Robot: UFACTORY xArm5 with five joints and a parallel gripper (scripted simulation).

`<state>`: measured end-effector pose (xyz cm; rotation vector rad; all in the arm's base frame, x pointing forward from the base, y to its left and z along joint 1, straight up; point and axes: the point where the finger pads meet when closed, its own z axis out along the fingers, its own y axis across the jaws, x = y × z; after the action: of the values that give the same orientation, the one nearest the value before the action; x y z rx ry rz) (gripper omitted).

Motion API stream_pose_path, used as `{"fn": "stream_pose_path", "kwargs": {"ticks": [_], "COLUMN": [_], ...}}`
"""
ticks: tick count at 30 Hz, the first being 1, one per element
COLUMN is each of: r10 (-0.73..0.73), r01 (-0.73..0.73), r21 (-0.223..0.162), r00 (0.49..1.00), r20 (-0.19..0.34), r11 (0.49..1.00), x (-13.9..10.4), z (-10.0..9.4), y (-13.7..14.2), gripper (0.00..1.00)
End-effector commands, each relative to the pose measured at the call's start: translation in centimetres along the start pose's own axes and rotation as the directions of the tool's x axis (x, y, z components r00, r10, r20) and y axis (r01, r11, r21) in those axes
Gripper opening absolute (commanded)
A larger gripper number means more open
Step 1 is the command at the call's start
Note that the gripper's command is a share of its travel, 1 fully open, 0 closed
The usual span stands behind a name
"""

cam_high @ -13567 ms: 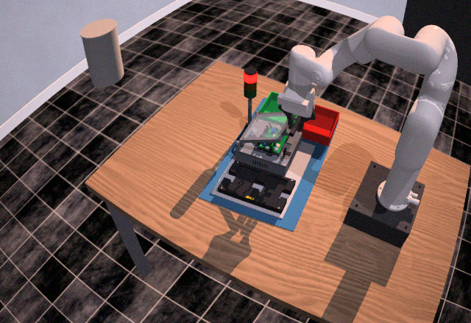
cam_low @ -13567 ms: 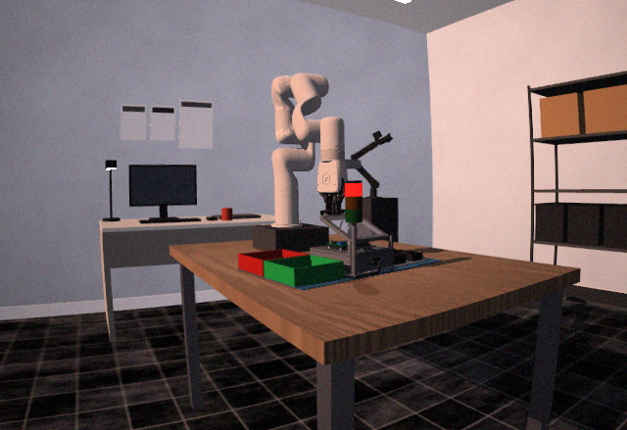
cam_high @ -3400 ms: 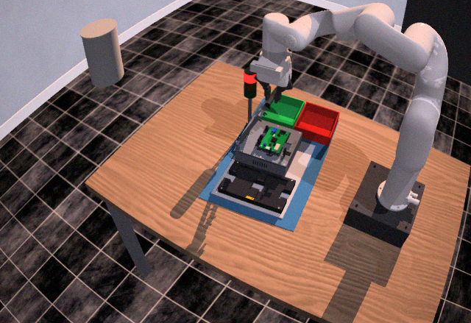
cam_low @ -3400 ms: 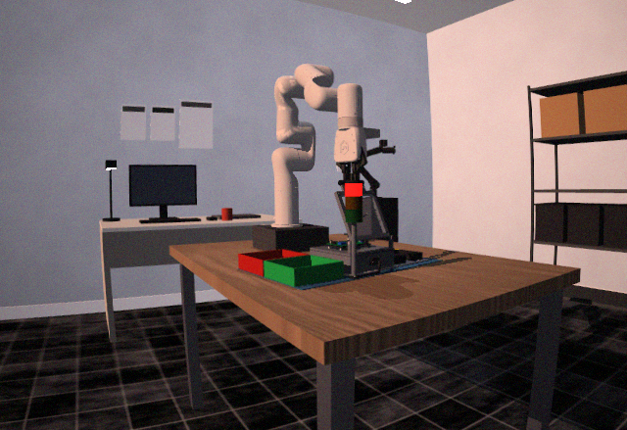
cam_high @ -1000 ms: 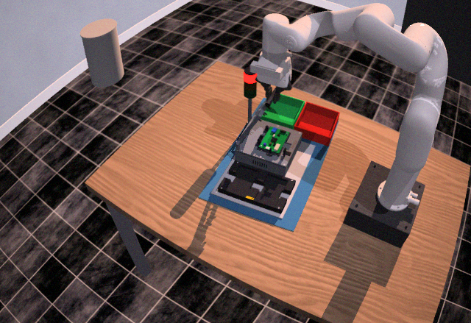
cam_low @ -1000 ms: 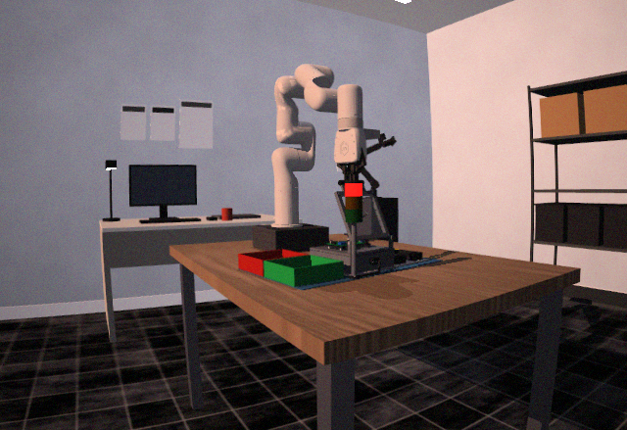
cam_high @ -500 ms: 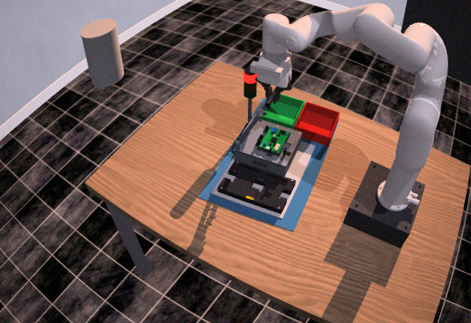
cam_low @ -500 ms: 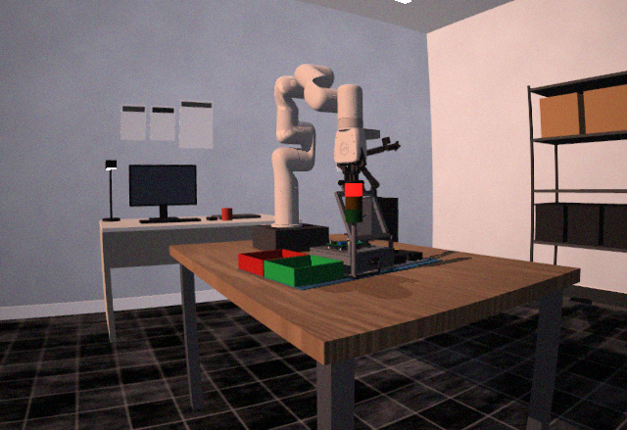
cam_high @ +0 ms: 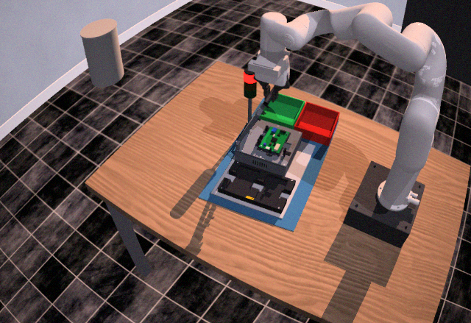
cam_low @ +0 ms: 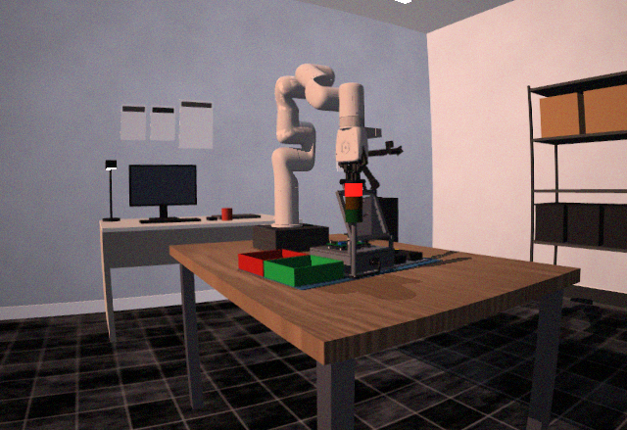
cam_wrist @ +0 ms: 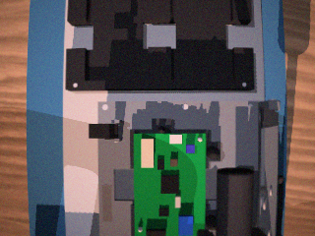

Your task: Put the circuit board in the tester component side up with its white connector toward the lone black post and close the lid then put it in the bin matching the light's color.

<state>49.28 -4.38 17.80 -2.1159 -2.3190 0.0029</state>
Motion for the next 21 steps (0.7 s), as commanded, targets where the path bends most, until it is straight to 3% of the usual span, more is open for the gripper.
{"fn": "stream_pose_path", "kwargs": {"ticks": [1, 21], "r10": [0.000, 0.000], "r01": [0.000, 0.000], "r21": [-0.006, -0.006], "r00": [1.000, 1.000], "r20": [0.001, 0.001], "r11": [1.000, 1.000], "x": [0.0, 0.0], "z": [-0.7, -2.0], "y": [1.2, 5.5], "gripper": [0.00, 0.00]}}
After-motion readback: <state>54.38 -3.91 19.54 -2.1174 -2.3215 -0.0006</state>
